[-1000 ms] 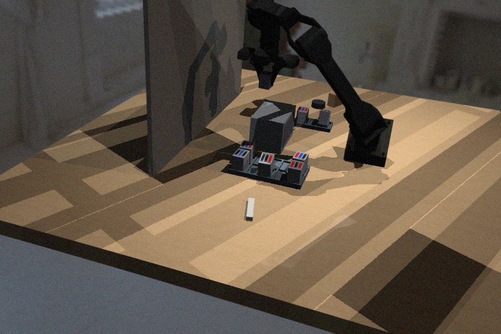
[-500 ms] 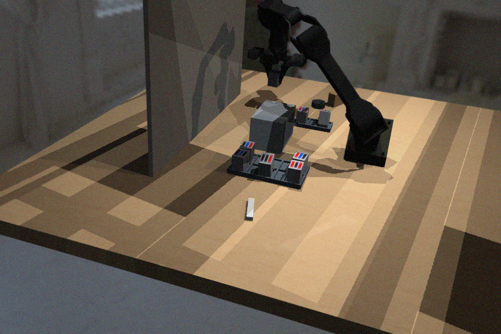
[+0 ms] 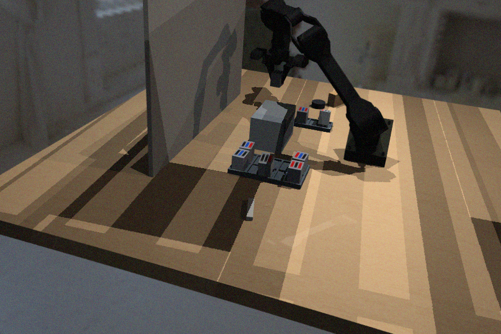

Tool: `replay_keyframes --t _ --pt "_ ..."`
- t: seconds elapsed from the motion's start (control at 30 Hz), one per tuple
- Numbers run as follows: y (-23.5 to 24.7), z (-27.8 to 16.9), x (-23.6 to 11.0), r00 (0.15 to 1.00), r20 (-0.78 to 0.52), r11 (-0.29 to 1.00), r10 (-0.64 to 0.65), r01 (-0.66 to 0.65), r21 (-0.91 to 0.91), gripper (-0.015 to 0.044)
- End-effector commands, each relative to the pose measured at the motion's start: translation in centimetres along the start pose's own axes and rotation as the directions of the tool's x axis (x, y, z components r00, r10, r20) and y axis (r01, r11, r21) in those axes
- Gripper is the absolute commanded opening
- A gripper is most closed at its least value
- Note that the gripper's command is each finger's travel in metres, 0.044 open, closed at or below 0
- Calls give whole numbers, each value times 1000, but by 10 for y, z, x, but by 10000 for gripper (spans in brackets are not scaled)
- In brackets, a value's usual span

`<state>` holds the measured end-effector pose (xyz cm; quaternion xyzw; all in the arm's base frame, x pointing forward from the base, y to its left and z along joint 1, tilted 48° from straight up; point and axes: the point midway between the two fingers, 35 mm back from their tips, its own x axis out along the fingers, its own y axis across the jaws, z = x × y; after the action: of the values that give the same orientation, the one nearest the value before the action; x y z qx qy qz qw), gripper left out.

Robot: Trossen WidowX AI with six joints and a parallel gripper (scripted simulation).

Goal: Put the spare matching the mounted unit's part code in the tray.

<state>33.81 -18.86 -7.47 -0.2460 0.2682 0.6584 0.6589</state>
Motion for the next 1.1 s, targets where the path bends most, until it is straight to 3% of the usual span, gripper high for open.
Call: replay_keyframes --t 0.0,1.07 --pt "0 0 2 1000 0 1000 -2 2 1 0" --pt "-3 -2 26 1000 -1 1000 -2 2 1 0"
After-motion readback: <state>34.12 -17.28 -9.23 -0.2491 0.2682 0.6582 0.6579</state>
